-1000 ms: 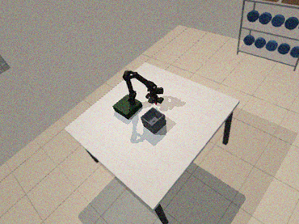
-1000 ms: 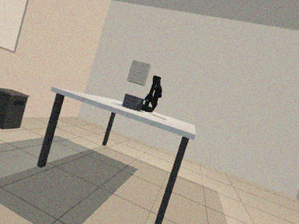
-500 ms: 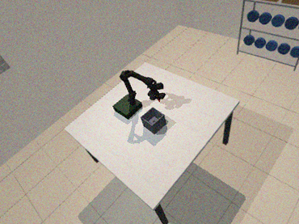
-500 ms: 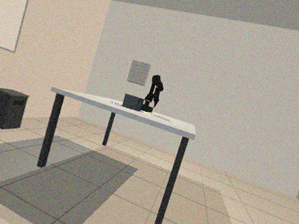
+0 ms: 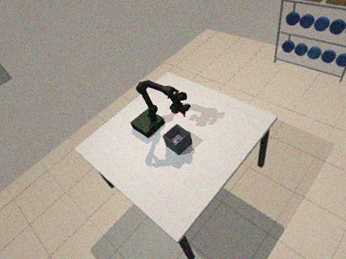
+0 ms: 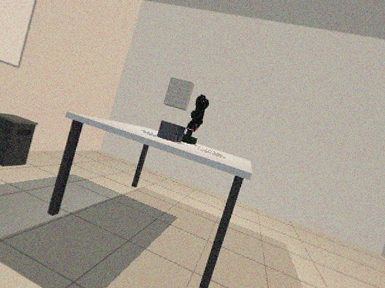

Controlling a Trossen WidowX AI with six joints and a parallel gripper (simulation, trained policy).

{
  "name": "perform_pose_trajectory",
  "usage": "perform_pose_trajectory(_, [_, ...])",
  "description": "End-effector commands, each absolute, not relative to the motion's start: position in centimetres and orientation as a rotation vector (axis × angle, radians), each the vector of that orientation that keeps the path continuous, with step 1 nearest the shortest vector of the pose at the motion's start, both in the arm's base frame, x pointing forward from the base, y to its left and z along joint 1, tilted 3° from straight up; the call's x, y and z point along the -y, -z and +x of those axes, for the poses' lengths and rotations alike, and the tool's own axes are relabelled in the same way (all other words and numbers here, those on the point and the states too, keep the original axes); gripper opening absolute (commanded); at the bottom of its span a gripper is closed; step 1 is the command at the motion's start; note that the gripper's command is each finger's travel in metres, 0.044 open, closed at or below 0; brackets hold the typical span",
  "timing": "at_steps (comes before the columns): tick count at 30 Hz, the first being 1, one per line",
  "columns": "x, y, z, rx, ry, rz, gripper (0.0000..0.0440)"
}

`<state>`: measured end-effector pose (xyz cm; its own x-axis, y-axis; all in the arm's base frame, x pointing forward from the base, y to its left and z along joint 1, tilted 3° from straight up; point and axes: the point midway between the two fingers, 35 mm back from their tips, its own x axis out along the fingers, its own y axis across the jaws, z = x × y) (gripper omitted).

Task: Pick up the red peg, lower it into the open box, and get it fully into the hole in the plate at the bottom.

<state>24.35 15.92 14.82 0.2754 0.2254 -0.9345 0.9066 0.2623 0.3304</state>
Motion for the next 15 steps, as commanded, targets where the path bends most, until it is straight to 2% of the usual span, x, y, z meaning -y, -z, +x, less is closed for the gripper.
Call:
perform_pose_trajectory(1, [-14.4, -16.2, 25.3, -1.183, 0.669, 1.239, 0.0000])
perform_pose_trajectory(15, [-9.4, -16.9, 27.3, -1.103, 0.756, 1.210, 0.0000])
